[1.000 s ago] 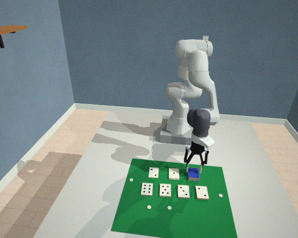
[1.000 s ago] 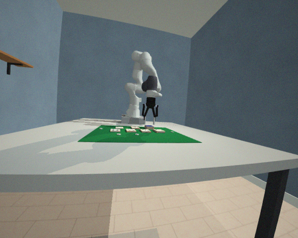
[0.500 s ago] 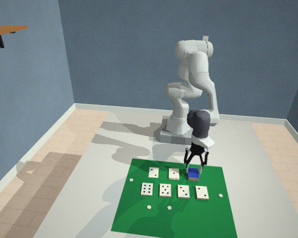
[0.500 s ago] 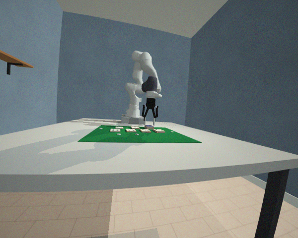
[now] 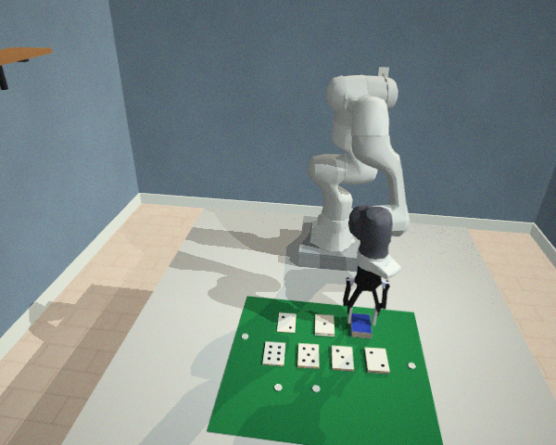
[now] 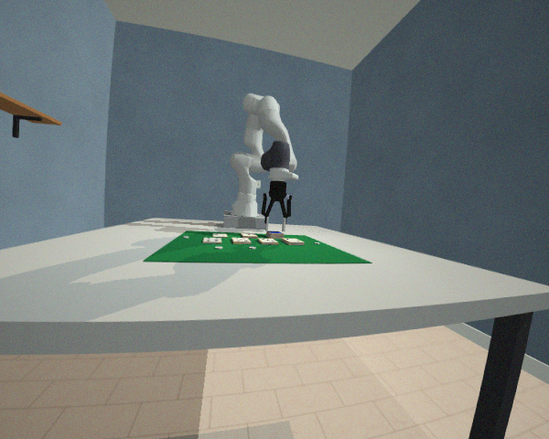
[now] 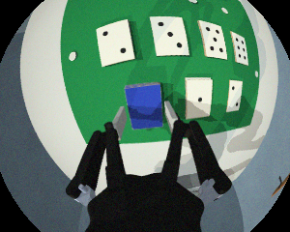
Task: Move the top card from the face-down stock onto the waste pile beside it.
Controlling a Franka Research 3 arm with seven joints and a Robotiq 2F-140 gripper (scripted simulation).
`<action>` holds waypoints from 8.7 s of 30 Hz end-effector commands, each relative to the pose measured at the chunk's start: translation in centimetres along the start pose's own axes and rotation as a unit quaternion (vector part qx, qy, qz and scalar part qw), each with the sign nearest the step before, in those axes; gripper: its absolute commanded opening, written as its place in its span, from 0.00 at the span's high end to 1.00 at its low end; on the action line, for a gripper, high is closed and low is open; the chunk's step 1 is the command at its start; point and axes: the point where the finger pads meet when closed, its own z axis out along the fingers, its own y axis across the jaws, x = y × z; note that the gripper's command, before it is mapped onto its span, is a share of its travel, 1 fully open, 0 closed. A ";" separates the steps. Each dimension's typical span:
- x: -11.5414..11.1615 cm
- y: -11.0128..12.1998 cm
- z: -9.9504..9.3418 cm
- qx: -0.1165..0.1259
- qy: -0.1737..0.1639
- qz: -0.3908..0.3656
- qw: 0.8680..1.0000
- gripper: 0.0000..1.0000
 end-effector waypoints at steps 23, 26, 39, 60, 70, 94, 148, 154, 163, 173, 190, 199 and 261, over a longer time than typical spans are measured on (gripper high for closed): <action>0.1 0.0 0.1 0.000 0.001 0.000 1.000 0.50; 0.1 0.0 0.1 0.000 0.001 0.000 1.000 0.50; 0.1 0.0 0.2 0.000 0.001 0.000 1.000 0.50; 0.1 0.0 0.4 0.000 0.001 0.000 1.000 0.50; 0.1 0.0 0.5 0.000 0.001 0.000 1.000 0.50; 0.1 0.0 0.5 0.000 0.001 0.000 1.000 0.57; 0.1 0.0 0.5 0.000 0.001 0.000 1.000 0.57; 0.1 0.0 0.1 0.000 0.001 0.000 1.000 0.57; 0.1 0.0 -1.8 0.000 0.001 0.000 1.000 0.57; 0.1 0.0 -3.5 0.000 0.001 0.000 1.000 0.57; 0.1 0.0 -3.5 0.000 0.001 0.000 1.000 0.57; 0.1 0.0 -3.5 0.000 0.001 0.000 1.000 0.57; 0.2 11.9 -3.5 0.000 0.001 -0.010 1.000 0.57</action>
